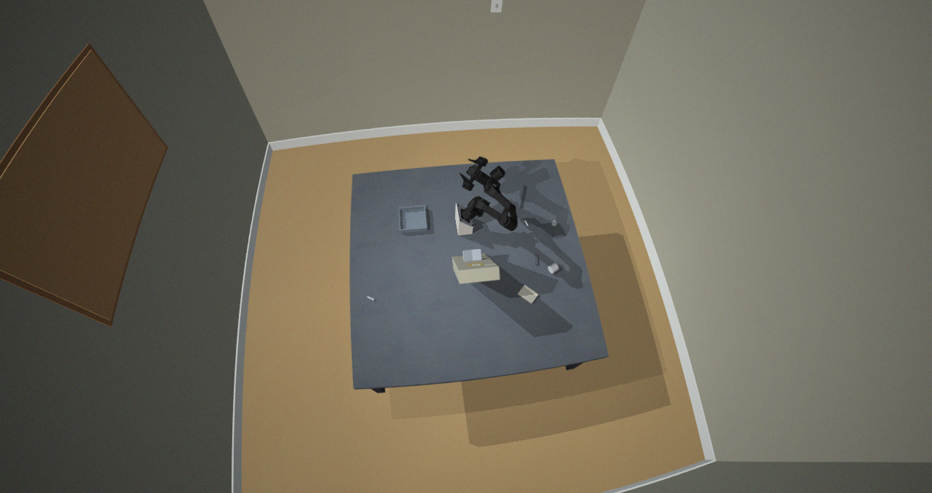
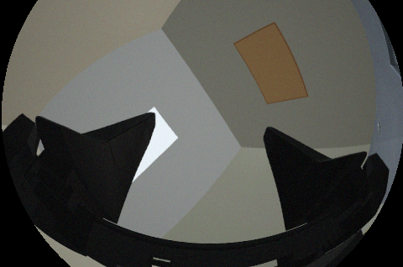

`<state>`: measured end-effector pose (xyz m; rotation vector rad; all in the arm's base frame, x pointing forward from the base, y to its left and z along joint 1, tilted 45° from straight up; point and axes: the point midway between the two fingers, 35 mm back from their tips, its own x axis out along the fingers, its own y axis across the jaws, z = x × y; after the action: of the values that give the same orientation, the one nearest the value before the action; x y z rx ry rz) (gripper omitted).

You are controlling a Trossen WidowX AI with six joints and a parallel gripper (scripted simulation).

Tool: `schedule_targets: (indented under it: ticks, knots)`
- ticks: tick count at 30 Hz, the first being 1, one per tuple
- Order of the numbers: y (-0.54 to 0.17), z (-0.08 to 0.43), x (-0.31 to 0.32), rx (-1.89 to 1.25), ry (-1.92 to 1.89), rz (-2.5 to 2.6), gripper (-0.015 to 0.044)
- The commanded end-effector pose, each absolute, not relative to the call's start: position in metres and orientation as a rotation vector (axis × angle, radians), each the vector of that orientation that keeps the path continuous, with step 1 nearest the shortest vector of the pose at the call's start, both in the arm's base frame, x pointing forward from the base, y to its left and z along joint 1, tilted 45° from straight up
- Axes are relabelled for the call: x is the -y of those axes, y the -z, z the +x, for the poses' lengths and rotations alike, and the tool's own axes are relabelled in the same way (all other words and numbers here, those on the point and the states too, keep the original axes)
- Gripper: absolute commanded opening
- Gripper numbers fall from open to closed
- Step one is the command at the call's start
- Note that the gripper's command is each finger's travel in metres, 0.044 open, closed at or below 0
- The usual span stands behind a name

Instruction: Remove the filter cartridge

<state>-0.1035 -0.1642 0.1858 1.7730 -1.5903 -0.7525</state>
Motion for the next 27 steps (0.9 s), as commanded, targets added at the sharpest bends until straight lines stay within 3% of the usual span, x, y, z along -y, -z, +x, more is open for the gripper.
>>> schedule_targets:
  ticks: [1, 11, 27]
  knots:
    - [-0.186, -0.103, 0.165, 1.589, 0.749, 1.779, 0.0374]
    - [-0.19, -0.063, 0.208, 1.186, 0.73, 1.84, 0.0111]
    - [-0.187, 0.07, 0.254, 0.327, 0.583, 1.599, 0.0102]
